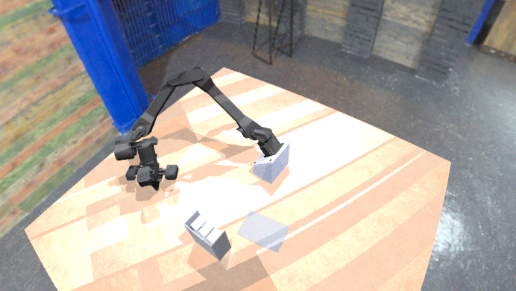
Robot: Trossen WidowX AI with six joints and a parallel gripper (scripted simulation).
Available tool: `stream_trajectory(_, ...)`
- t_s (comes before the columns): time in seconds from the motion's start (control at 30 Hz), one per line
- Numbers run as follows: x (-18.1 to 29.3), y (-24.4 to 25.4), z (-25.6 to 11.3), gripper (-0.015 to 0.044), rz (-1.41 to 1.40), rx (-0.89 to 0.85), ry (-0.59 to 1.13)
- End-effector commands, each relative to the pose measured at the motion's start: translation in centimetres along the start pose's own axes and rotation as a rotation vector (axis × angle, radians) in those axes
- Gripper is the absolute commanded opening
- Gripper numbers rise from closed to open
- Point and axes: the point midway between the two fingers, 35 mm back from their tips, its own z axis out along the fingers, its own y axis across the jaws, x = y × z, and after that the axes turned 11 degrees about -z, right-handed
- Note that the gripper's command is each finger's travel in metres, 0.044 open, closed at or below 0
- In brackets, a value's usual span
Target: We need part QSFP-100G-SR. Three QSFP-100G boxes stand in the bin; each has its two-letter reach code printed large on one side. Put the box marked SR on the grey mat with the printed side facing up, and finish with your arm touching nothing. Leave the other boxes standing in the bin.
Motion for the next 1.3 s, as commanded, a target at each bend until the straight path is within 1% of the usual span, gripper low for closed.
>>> stream_trajectory(0.0,-1.9,0.6,0.0,0.0,0.003,0.002,-0.017)
stream_trajectory(0.2,-4.9,1.4,-0.1,0.0,0.005,0.01,-0.045)
stream_trajectory(0.67,-12.1,3.6,-0.9,0.0,0.124,0.078,-0.062)
stream_trajectory(1.27,-20.1,8.1,-3.1,0.0,0.291,0.181,-0.122)
